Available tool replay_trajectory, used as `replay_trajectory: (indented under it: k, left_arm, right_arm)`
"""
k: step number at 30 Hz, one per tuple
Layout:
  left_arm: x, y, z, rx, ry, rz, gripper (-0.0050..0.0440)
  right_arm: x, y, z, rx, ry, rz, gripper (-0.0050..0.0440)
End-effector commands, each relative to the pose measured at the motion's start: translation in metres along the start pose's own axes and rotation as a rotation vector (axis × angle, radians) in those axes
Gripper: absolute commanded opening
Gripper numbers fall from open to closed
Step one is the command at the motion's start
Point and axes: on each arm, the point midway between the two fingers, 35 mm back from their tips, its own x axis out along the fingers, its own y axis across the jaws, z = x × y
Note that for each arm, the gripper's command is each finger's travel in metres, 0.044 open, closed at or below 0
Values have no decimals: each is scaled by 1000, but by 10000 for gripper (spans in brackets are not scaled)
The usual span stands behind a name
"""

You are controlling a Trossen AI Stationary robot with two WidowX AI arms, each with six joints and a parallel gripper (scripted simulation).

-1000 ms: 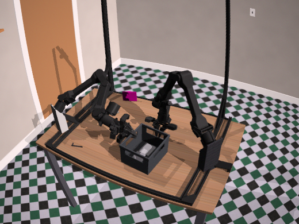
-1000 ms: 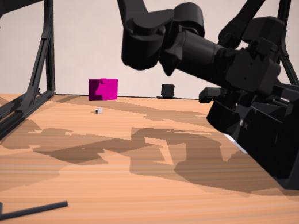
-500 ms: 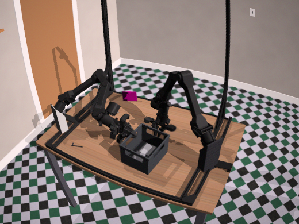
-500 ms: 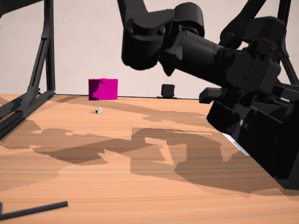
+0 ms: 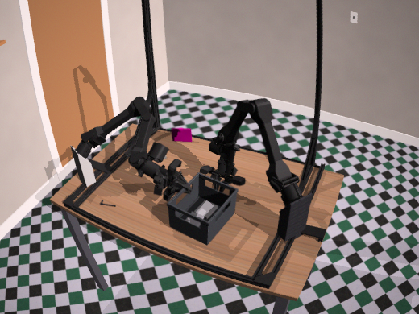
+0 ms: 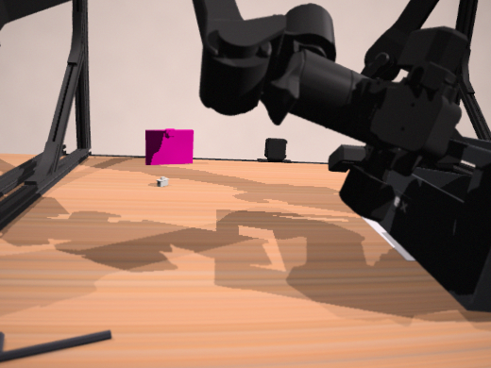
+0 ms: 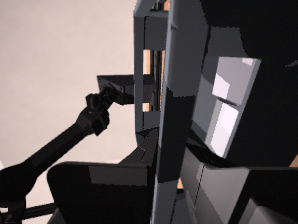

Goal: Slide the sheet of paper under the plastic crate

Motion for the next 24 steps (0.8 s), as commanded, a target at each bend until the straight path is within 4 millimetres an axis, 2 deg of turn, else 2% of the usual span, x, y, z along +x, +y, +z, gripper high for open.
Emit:
replay_trajectory:
  k: [1, 24]
  left_arm:
    - [7, -8, -2, 7, -5, -23, 60]
    - [16, -8, -16, 7, -5, -23, 60]
  right_arm:
    - [-3, 43, 2, -11, -9, 115, 0]
    - [-3, 43, 2, -11, -9, 115, 0]
